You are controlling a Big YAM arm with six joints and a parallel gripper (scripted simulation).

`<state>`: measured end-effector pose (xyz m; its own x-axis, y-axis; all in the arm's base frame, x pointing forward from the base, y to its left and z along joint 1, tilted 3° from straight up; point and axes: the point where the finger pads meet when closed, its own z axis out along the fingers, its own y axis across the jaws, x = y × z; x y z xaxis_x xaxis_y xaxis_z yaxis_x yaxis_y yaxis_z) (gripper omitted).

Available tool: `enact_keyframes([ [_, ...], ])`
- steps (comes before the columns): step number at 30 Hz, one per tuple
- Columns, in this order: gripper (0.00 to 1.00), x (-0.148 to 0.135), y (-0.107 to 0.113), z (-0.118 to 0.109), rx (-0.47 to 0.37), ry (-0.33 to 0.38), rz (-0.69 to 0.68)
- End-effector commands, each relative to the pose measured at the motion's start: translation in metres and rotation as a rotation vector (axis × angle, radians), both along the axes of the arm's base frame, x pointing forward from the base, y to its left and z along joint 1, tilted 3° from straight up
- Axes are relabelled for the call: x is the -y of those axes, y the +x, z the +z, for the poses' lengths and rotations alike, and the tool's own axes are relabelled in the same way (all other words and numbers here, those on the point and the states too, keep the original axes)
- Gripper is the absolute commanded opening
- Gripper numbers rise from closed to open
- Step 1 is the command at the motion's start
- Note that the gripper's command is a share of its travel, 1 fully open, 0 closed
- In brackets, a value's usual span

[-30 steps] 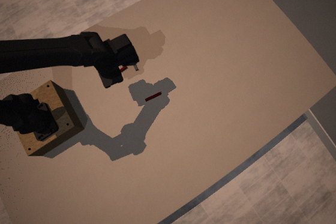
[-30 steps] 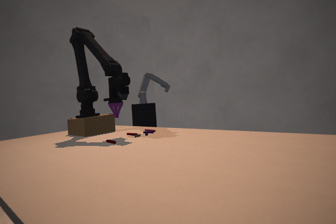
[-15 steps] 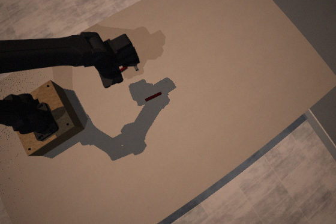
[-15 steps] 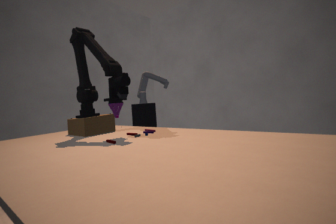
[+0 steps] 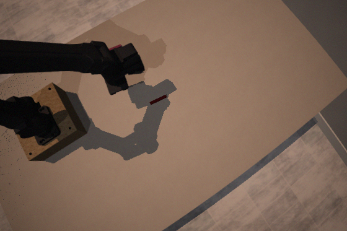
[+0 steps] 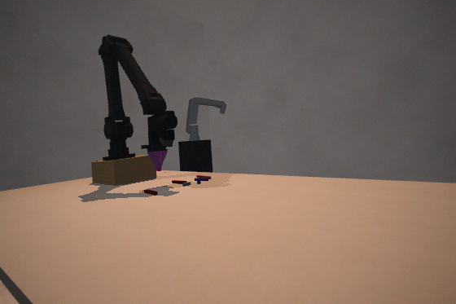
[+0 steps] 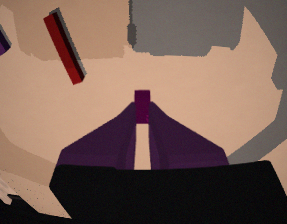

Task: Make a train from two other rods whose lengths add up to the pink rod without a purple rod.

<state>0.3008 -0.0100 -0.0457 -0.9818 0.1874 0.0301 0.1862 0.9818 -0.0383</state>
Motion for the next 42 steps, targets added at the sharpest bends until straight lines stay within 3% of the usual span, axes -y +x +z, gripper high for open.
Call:
enact_keyframes([
  [1,0.05,0.004,0.010,-0.015,0.018,-0.004,-0.005],
  [5,0.05,0.003,0.006,-0.024,0.011,-0.004,-0.001],
  [6,0.05,0.004,0.017,-0.024,0.031,-0.004,0.000],
  [9,0.05,0.004,0.004,-0.038,0.009,-0.004,0.000],
  [15,0.05,0.004,0.010,-0.046,0.018,-0.004,0.003],
  [42,0.05,0.004,0.008,-0.046,0.015,-0.004,0.003],
])
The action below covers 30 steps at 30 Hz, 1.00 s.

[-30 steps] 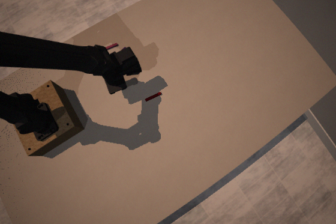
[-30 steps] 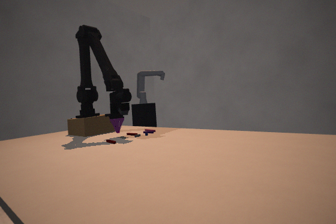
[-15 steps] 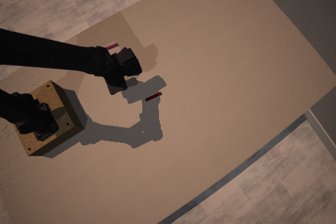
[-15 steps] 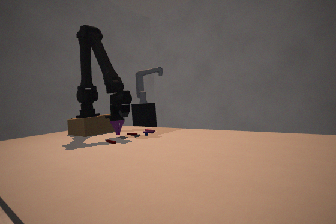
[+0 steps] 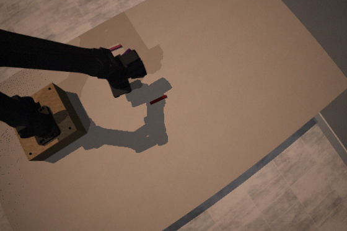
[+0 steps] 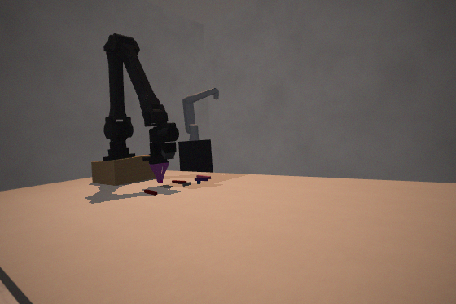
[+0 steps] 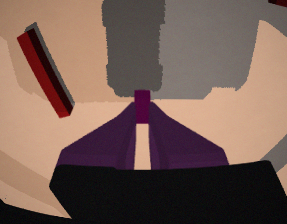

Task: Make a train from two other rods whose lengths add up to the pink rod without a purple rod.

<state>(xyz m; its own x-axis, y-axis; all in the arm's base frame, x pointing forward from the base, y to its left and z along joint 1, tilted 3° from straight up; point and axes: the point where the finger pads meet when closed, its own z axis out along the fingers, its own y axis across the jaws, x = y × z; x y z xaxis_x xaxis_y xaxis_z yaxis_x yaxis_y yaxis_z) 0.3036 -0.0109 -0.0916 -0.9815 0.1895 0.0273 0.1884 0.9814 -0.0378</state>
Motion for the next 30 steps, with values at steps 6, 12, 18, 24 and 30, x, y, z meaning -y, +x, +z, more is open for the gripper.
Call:
enact_keyframes([
  [6,0.05,0.0033,0.0051,0.0003,0.013,-0.004,0.005],
  [12,0.05,0.0033,0.0051,0.0003,0.013,-0.004,0.005],
  [18,0.05,0.0036,0.0041,0.0003,0.012,-0.004,0.005],
  [24,0.05,0.0038,0.0077,0.0025,0.024,-0.004,0.006],
  [30,0.05,0.0038,0.0059,0.0025,0.023,-0.004,0.006],
])
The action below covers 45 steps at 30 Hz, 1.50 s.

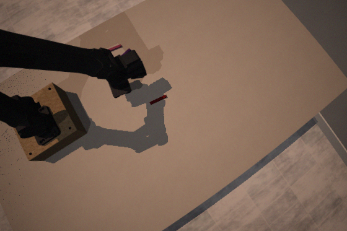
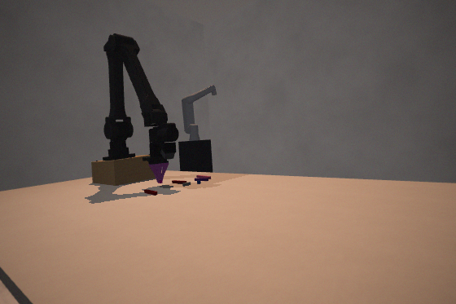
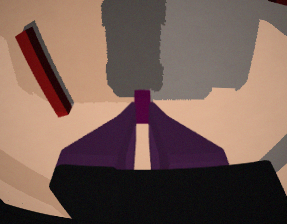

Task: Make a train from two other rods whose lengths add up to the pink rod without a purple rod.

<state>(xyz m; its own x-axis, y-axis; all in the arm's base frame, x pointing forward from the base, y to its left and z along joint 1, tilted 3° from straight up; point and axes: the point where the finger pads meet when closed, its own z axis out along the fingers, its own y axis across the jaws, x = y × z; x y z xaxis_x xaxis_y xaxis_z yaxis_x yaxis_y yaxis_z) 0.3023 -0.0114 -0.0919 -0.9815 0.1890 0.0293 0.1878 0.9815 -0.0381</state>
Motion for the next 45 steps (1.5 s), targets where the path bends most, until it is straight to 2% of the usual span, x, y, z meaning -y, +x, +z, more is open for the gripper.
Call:
enact_keyframes([
  [1,0.05,0.003,0.007,0.003,0.025,-0.004,0.005],
  [22,0.05,0.003,0.007,0.003,0.024,-0.004,0.005],
  [45,0.05,0.004,0.003,-0.012,0.007,-0.004,0.005],
])
